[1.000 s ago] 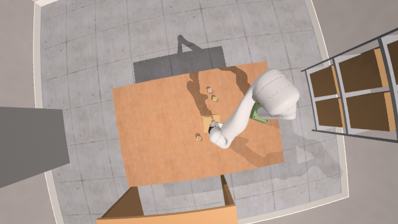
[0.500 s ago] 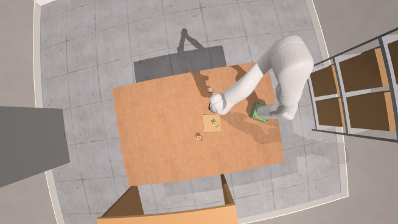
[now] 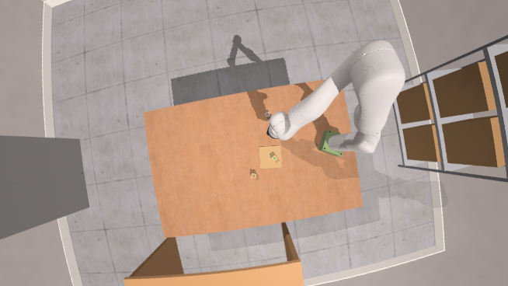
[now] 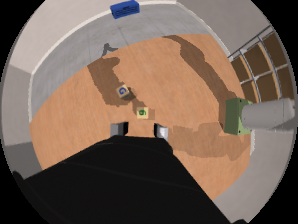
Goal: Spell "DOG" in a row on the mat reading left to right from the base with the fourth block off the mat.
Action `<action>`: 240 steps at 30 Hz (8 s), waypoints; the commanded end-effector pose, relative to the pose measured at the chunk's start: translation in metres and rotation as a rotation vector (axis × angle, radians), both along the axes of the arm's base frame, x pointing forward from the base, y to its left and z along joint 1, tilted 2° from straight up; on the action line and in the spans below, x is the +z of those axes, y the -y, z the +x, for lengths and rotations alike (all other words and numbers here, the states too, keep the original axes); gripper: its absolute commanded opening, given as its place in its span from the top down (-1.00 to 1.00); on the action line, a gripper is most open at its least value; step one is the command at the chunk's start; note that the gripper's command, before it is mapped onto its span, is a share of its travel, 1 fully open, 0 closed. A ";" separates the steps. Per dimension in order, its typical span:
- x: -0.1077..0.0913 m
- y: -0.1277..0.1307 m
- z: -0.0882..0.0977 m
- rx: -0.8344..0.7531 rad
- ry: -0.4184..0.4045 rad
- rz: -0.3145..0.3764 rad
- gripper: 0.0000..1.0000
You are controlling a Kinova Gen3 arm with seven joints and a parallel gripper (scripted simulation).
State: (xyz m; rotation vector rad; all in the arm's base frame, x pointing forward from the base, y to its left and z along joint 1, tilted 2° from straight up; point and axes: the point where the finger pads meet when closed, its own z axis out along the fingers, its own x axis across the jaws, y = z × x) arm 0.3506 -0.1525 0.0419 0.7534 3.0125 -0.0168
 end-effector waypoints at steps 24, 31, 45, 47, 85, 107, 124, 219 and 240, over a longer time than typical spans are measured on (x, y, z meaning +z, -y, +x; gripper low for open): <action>0.001 0.000 0.000 0.000 0.002 -0.001 -1.00; 0.001 0.000 0.000 0.000 0.002 -0.001 -1.00; 0.001 0.019 0.009 0.000 0.002 -0.002 -1.00; 0.002 0.044 0.017 0.001 0.002 -0.002 -1.00; 0.003 0.076 0.025 0.000 0.002 -0.001 -1.00; 0.005 0.065 0.028 0.039 0.001 0.001 -1.00; 0.046 -0.140 0.033 0.812 -0.015 -0.018 -1.00; 0.006 -0.170 0.026 -0.612 0.011 0.020 -1.00; 0.006 -0.170 0.026 -0.615 0.012 0.020 -1.00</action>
